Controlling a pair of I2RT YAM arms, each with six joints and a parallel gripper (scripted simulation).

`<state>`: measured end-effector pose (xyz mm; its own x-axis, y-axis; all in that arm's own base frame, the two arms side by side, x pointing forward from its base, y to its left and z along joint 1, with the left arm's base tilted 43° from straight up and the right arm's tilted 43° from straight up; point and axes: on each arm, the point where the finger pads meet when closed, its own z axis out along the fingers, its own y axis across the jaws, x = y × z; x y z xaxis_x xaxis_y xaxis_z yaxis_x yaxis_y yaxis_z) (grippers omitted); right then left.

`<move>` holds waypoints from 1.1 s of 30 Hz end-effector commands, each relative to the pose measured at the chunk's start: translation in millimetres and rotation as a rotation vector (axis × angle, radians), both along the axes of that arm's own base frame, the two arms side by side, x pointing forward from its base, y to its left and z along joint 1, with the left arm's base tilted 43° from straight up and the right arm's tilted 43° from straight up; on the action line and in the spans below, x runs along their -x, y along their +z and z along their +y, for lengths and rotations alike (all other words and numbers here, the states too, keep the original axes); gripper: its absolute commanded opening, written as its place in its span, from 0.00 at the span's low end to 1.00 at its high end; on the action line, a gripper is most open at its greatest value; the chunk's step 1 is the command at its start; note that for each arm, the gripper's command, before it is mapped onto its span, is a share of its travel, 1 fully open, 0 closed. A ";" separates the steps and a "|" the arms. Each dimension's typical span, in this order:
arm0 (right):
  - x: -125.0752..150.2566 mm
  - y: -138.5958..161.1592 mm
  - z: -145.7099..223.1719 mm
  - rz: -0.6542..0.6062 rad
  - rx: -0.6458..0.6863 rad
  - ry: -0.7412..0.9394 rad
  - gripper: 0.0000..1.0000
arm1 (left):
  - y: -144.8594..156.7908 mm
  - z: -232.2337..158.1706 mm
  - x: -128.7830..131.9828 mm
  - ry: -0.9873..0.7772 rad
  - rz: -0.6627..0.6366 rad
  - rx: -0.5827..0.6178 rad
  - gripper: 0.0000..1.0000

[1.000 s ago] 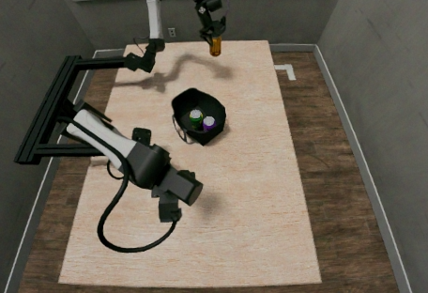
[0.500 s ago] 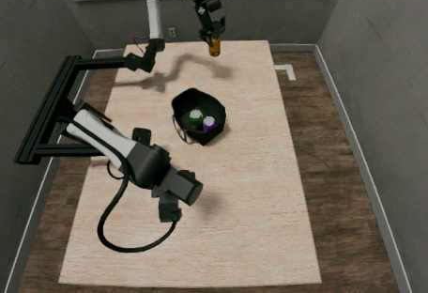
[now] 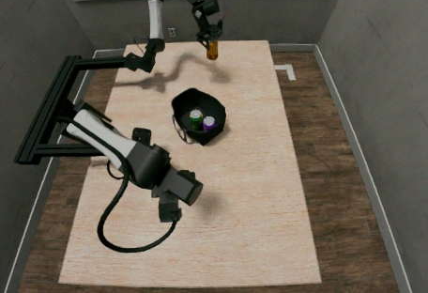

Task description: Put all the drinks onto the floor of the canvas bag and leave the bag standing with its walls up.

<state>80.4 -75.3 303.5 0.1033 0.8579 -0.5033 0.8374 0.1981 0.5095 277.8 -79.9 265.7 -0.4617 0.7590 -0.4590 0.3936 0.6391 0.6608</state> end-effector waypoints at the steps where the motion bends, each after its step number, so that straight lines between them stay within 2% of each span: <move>1: 4.9 8.8 2.3 -0.035 0.020 -0.004 0.86 | 3.6 -12.6 -5.1 0.024 -0.060 0.045 0.70; 14: 4.9 8.8 2.3 -0.035 0.020 -0.004 0.86 | -18.5 -45.6 3.5 0.018 -0.063 0.059 0.70; 17: 4.9 8.8 2.3 -0.035 0.020 -0.004 0.86 | -14.1 -48.1 4.0 -0.009 -0.059 0.057 0.70; 19: 4.9 8.8 2.3 -0.035 0.020 -0.004 0.86 | -27.3 -51.7 5.8 0.020 -0.057 0.051 0.70; 25: 4.9 8.8 2.3 -0.035 0.020 -0.004 0.86 | -7.4 -54.0 6.8 -0.010 -0.083 0.090 0.70; 27: 4.9 8.8 2.3 -0.035 0.020 -0.004 0.86 | -11.7 -54.5 7.7 -0.015 -0.072 0.089 0.70; 28: 4.9 8.8 2.3 -0.035 0.020 -0.004 0.86 | -33.1 -55.7 7.6 0.016 -0.052 0.047 0.70; 33: 4.9 8.8 2.3 -0.035 0.020 -0.004 0.86 | -30.4 -67.3 9.4 -0.013 -0.052 0.058 0.70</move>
<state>80.4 -75.3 303.5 0.1033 0.8579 -0.5033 0.8374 0.1981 0.5095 266.3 -130.6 224.5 -0.4658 0.7570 -0.4583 0.3838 0.6395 0.6662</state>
